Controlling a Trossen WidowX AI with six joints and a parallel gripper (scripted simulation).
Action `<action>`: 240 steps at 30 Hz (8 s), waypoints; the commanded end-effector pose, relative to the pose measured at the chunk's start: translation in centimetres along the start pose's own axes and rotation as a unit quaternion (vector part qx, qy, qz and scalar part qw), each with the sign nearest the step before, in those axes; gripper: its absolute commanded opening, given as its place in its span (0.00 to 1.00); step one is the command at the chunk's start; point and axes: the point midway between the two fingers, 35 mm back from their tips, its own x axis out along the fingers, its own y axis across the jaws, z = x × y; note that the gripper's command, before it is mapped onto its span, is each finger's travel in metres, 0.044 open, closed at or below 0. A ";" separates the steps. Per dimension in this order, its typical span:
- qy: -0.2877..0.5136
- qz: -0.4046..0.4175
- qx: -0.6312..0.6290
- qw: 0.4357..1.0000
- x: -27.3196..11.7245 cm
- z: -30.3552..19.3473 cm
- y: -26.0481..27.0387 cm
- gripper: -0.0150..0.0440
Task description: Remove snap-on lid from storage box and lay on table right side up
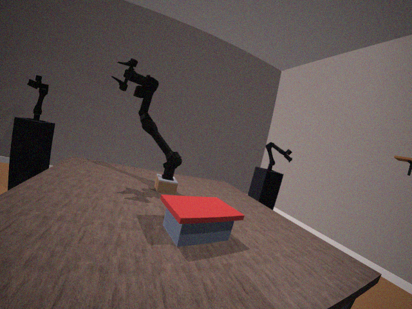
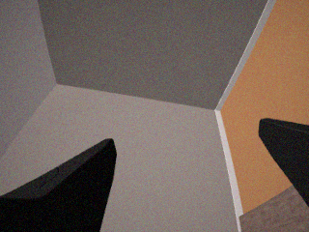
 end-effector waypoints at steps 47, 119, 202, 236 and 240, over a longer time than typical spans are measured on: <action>-0.034 0.535 -0.149 0.831 -24.3 -30.2 24.4 0.65; 0.608 -0.180 -0.069 0.770 -19.1 -63.6 -24.0 0.65; 0.610 -0.176 -0.068 0.770 -18.1 -68.7 -25.6 0.25; 0.610 -0.176 -0.068 0.770 -18.1 -68.4 -25.0 0.25; 0.610 -0.176 -0.068 0.770 -18.1 -68.3 -24.9 0.25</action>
